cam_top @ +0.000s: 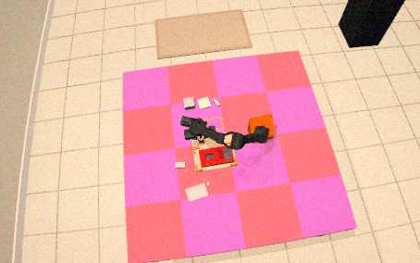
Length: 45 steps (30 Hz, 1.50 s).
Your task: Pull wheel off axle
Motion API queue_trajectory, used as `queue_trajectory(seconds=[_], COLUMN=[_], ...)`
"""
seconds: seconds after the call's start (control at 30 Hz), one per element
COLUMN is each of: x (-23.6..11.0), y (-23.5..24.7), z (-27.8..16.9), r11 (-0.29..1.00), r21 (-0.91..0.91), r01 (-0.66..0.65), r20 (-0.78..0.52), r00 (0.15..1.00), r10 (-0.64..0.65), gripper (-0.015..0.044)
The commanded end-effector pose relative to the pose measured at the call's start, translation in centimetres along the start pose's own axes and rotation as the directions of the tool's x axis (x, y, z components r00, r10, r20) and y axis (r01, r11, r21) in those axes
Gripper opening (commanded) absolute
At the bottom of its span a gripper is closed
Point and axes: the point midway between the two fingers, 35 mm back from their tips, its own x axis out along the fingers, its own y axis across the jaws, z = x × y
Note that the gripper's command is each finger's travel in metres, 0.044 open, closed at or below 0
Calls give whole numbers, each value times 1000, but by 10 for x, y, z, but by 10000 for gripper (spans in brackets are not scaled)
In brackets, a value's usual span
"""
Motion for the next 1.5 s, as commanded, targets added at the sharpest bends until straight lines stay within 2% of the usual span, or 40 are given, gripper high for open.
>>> queue_trajectory(seconds=[0.0, 0.17, 0.33, 0.37, 1.47], x=[-1, -1, -2, -2, -13], y=[0, 0, 0, 0, 1], z=[0, 0, 0, 0, 0], r11=[1000, 1000, 1000, 1000, 1000], r21=[-1, -1, -1, -1, 2], r01=[-1, -1, -1, -1, -3], r20=[0, 0, 0, 0, 0], r00=[1000, 1000, 1000, 1000, 1000], r10=[1, 1, 1, 1, 3], gripper=[175, 142, 10, 0, 0])
